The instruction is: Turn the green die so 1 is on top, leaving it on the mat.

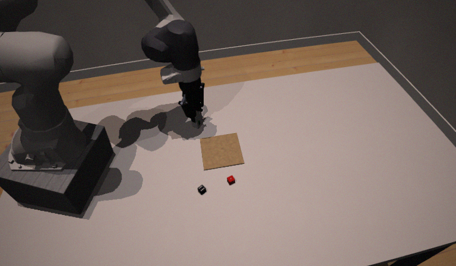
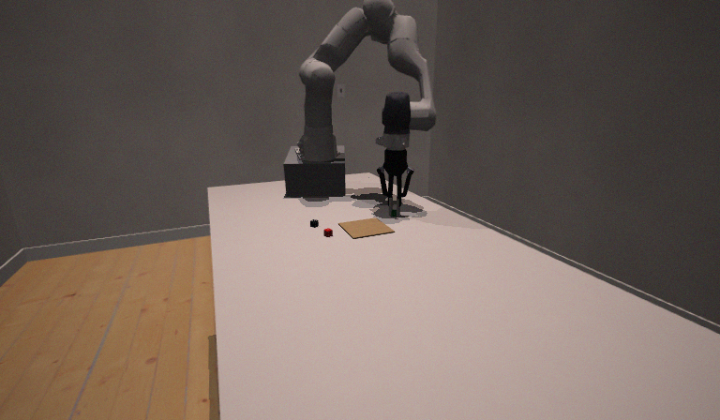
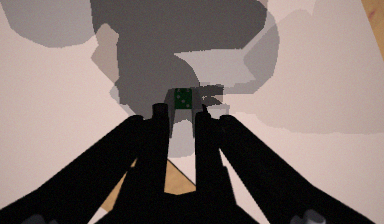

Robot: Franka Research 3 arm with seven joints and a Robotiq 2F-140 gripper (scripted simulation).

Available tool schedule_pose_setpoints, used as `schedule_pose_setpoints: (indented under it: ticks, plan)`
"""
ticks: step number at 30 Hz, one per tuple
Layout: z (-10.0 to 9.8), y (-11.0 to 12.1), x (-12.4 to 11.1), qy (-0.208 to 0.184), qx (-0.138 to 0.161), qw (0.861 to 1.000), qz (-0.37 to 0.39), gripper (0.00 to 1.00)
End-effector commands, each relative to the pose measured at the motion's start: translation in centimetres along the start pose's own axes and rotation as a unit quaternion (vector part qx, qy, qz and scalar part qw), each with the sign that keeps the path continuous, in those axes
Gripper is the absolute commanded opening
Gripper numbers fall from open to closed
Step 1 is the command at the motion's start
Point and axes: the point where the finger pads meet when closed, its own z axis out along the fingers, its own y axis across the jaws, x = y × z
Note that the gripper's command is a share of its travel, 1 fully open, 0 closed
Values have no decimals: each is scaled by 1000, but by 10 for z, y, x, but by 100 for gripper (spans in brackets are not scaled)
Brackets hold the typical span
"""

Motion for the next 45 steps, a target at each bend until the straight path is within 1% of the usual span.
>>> schedule_pose_setpoints:
  ticks: [1,11,16,18,29,33,35,40,45]
  plan:
    - [0,0,-1,-1,0,1000,0,9]
    - [-1,0,-1,-1,0,1000,0,9]
    - [-12,0,-1,-1,0,1000,0,9]
    - [-12,0,-1,-1,0,1000,0,9]
    - [-65,0,-1,-1,0,1000,0,9]
    - [-81,0,-1,-1,0,1000,0,9]
    - [-81,0,-1,-1,0,1000,0,9]
    - [-94,0,-1,-1,0,1000,0,9]
    - [-99,0,-1,-1,0,1000,0,9]
